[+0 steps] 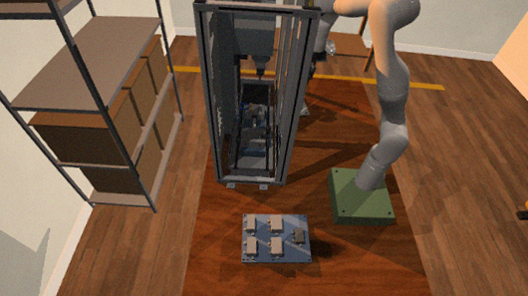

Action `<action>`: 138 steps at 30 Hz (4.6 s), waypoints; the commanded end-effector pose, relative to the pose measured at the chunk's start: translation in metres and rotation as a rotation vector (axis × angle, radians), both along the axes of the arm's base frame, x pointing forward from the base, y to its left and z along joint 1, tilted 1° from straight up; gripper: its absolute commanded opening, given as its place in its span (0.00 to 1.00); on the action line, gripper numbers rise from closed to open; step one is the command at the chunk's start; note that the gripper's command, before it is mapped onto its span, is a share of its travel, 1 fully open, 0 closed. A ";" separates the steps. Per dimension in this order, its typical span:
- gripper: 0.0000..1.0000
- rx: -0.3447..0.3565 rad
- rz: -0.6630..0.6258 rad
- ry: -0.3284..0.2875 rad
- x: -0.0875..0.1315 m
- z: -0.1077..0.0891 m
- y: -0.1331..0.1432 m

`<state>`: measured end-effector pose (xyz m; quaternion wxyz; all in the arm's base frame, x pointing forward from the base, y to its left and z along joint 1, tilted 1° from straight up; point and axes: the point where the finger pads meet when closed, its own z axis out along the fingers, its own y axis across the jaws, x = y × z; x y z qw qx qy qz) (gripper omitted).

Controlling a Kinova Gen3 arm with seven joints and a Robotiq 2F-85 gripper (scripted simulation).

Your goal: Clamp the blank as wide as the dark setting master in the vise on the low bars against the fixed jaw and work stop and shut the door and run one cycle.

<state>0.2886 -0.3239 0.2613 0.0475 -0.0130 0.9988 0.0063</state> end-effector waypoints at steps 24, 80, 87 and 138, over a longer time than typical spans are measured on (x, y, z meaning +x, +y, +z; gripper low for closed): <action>0.80 0.000 0.000 -0.001 -0.030 0.001 -0.001; 0.80 -0.003 0.001 0.104 -0.076 0.061 -0.003; 0.80 -0.003 0.001 0.104 -0.076 0.121 -0.004; 0.10 -0.003 0.001 0.104 -0.076 0.133 -0.004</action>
